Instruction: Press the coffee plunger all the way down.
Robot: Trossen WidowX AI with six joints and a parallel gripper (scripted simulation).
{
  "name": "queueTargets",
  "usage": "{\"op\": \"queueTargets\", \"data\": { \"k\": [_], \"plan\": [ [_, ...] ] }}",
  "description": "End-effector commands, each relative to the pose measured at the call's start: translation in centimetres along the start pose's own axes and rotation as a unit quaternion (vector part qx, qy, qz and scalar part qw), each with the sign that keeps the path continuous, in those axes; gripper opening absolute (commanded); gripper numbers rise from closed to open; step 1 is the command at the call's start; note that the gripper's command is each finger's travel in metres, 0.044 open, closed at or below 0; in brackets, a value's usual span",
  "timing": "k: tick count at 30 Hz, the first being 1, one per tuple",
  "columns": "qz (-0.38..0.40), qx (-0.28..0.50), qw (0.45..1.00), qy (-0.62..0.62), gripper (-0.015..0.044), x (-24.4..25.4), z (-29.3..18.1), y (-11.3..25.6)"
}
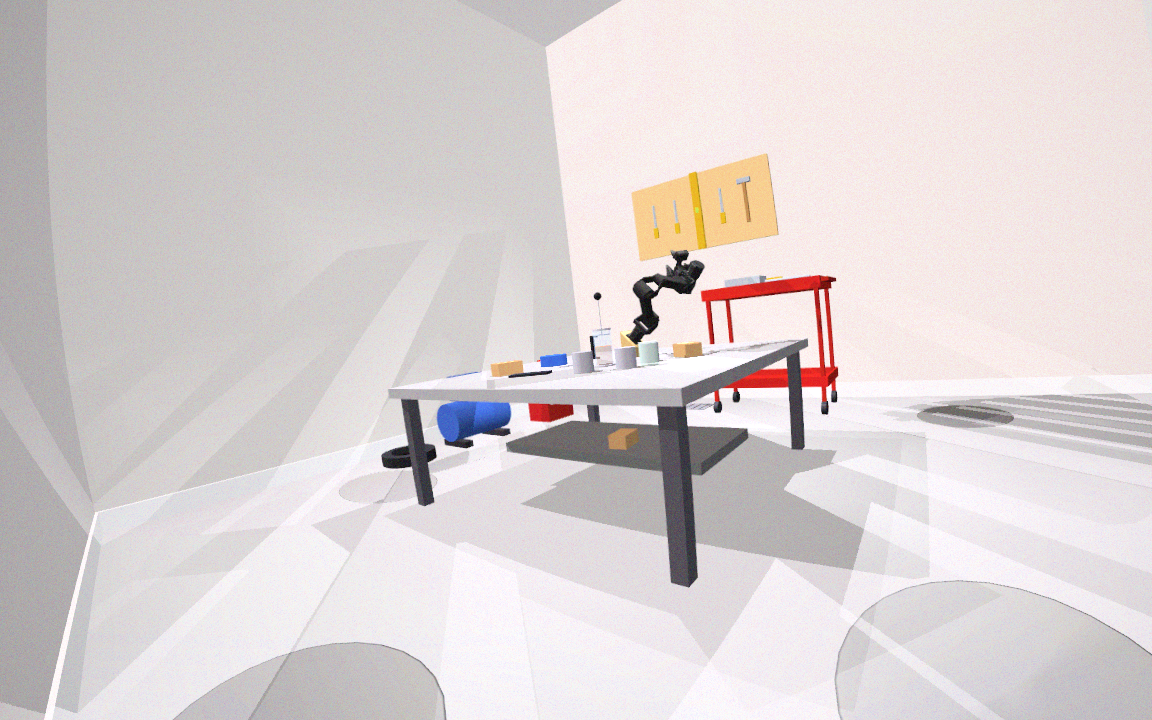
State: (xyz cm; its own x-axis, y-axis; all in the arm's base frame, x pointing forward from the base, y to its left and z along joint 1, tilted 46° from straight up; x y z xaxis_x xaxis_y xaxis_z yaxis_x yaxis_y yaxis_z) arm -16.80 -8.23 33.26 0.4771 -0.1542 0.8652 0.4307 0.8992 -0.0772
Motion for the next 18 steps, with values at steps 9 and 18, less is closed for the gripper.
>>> {"op": "queueTargets", "data": {
  "k": [9,18],
  "plan": [
    [-0.062,-0.091,0.994,0.024,0.044,-1.4,3.3,2.6],
    [-0.187,-0.262,0.945,0.057,0.044,-2.9,7.8,9.8]
  ]
}}
Point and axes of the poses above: the point midway between the two fingers, 35 mm back from their tips, its own y axis back along the fingers, its own x axis across the jaws, z = x × y, the point moved 4 cm from there along y, back along the fingers, and after that the axes turned 3 degrees about y, right-handed, at the moved point
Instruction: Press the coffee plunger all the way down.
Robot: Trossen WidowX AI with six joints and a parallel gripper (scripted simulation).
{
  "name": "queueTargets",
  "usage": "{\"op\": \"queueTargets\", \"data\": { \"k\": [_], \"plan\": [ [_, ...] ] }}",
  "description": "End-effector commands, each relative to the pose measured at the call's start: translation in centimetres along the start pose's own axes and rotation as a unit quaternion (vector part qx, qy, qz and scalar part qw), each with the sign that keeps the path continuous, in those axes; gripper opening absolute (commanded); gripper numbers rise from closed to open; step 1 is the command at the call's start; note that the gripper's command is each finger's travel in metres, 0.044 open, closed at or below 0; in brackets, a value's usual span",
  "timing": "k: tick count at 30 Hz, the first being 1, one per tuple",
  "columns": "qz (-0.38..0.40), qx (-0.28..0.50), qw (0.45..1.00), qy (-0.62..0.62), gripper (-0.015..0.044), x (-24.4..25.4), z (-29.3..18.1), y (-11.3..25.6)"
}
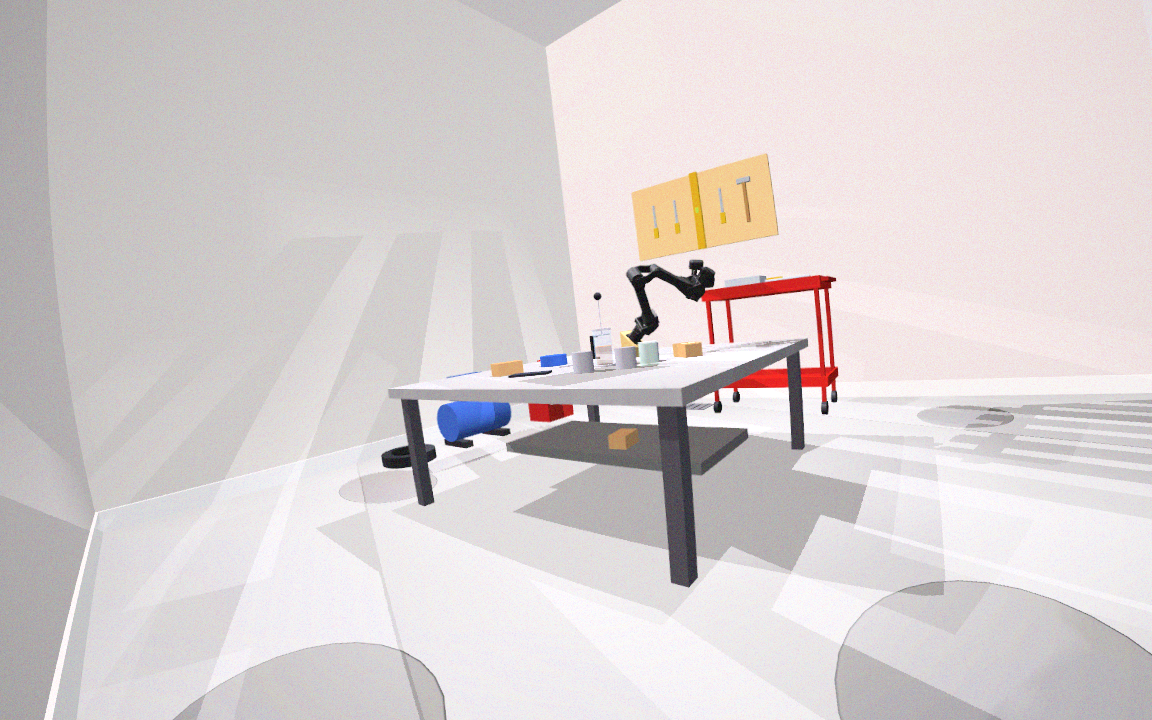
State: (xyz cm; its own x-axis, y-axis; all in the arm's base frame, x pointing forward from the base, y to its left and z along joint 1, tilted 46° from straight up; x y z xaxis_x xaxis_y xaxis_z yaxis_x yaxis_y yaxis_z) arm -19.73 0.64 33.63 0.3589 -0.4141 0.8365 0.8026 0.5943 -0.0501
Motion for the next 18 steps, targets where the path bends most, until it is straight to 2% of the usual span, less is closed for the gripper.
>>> {"op": "queueTargets", "data": {
  "k": [1,9,18],
  "plan": [
    [-0.069,-0.085,0.994,0.021,0.044,-1.8,3.4,2.7],
    [-0.191,-0.216,0.956,0.054,0.044,-4.2,7.5,9.5],
    [-0.339,-0.356,0.868,0.075,0.044,-5.0,9.2,20.0]
  ]
}}
Point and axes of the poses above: the point midway between the two fingers, 35 mm back from their tips, its own y axis back along the fingers, its own x axis across the jaws, z = x × y, the point moved 4 cm from there along y, back along the fingers, and after that the axes turned 3 degrees about y, right-handed, at the moved point
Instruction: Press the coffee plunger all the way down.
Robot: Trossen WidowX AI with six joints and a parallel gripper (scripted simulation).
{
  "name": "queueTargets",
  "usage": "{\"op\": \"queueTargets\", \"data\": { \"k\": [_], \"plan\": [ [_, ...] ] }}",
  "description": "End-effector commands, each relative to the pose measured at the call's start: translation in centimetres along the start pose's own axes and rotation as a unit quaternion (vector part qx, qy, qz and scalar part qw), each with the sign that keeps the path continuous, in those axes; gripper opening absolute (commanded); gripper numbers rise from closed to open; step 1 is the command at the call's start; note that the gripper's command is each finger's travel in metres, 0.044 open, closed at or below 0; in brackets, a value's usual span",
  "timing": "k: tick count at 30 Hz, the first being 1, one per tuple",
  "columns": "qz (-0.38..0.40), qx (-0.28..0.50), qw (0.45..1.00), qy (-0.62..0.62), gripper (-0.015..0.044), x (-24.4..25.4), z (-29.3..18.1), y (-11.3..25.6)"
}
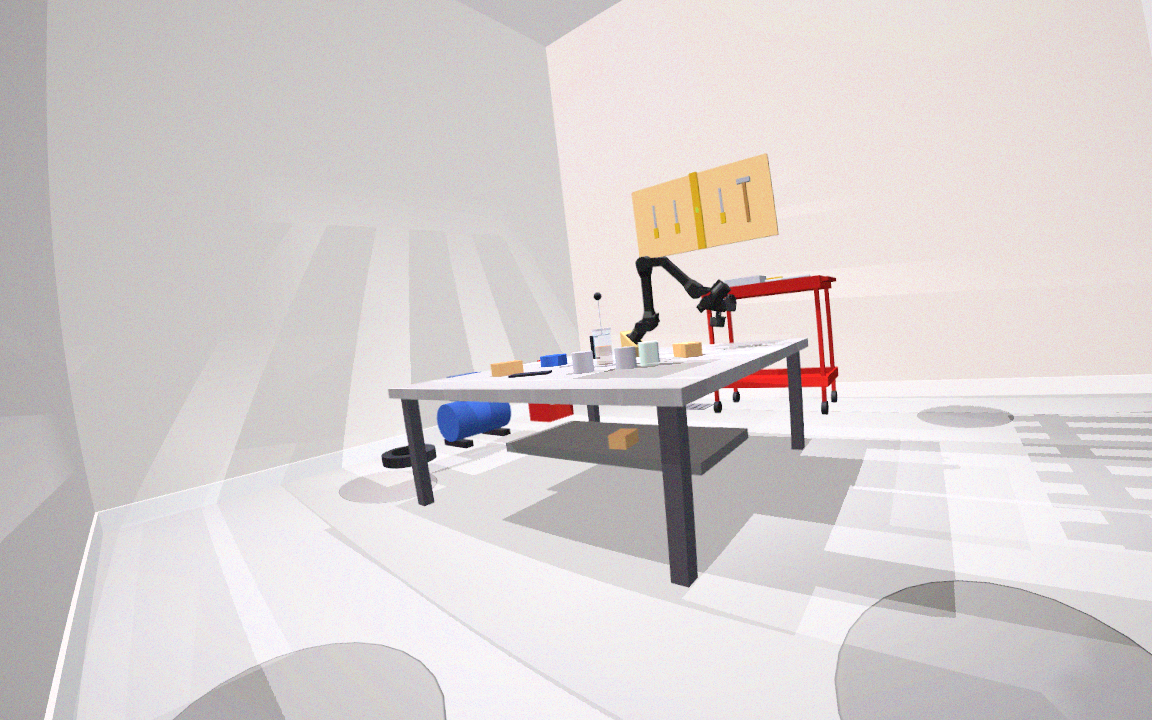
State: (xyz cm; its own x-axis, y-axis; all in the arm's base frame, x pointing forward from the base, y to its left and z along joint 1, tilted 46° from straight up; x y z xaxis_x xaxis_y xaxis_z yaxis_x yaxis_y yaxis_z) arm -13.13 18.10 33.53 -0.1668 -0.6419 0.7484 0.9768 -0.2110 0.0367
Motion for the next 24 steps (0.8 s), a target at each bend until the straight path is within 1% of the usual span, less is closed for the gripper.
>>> {"op": "queueTargets", "data": {
  "k": [1,7,13,19,24],
  "plan": [
    [-0.084,-0.072,0.994,0.013,0.044,-3.0,3.1,3.6],
    [-0.188,-0.158,0.969,0.023,0.044,-5.9,5.6,9.5],
    [-0.296,-0.24,0.924,0.022,0.044,-7.8,6.8,17.0],
    [-0.392,-0.316,0.864,0.009,0.044,-8.2,5.9,24.9],
    [-0.466,-0.374,0.802,-0.004,0.044,-7.3,3.7,31.3]
  ]
}}
Point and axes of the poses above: the point midway between the two fingers, 35 mm back from their tips, its own y axis back along the fingers, its own x axis across the jaws, z = x × y, the point moved 4 cm from there along y, back along the fingers, and after that the axes turned 3 degrees about y, right-handed, at the moved point
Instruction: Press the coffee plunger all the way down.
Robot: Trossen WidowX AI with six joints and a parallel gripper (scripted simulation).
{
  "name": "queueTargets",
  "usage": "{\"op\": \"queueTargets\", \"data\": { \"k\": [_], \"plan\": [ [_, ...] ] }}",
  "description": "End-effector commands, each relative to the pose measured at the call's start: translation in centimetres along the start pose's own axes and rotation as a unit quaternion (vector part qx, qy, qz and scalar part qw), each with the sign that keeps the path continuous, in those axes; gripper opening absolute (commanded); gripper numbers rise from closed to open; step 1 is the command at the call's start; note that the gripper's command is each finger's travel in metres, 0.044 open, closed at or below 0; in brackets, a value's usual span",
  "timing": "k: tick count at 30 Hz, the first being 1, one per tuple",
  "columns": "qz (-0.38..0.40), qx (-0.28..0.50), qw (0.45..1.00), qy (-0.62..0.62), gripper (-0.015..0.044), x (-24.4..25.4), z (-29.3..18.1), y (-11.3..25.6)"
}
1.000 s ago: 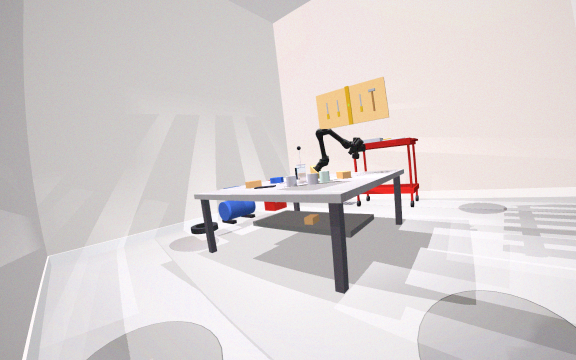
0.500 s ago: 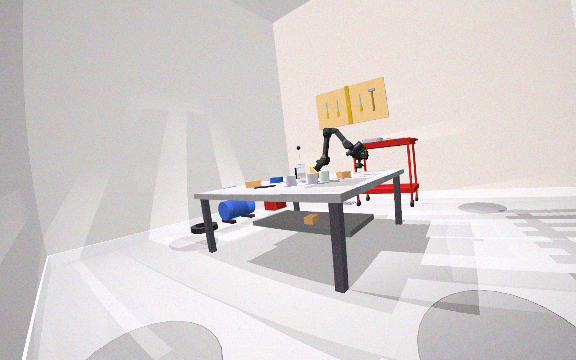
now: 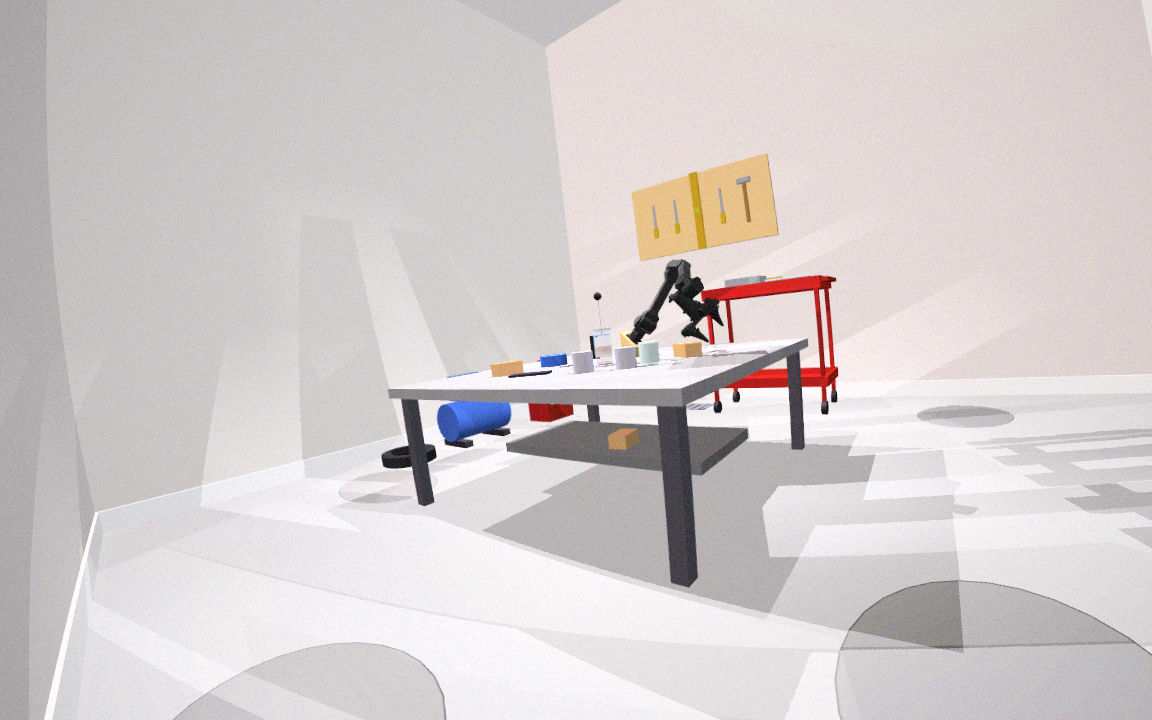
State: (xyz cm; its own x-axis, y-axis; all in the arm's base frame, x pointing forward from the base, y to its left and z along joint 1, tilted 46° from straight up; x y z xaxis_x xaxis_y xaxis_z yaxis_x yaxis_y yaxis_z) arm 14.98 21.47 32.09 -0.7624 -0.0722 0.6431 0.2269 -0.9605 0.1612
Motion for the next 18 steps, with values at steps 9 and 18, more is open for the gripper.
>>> {"op": "queueTargets", "data": {
  "k": [9,18],
  "plan": [
    [-0.227,-0.152,0.962,-0.025,0.044,-9.3,2.4,14.4],
    [-0.384,-0.234,0.892,-0.047,0.044,-11.4,-0.2,26.6]
  ]
}}
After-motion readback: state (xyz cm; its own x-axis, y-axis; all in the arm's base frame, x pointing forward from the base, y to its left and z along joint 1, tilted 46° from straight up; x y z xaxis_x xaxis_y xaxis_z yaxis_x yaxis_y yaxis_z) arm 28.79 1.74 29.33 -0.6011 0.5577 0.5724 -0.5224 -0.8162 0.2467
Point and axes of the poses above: the point midway between the two fingers, 35 mm back from their tips, its own y axis back along the fingers, its own x axis across the jaws, z = x × y, the point moved 4 cm from there along y, back along the fingers, and after that the axes turned 3 degrees about y, right-handed, at the moved point
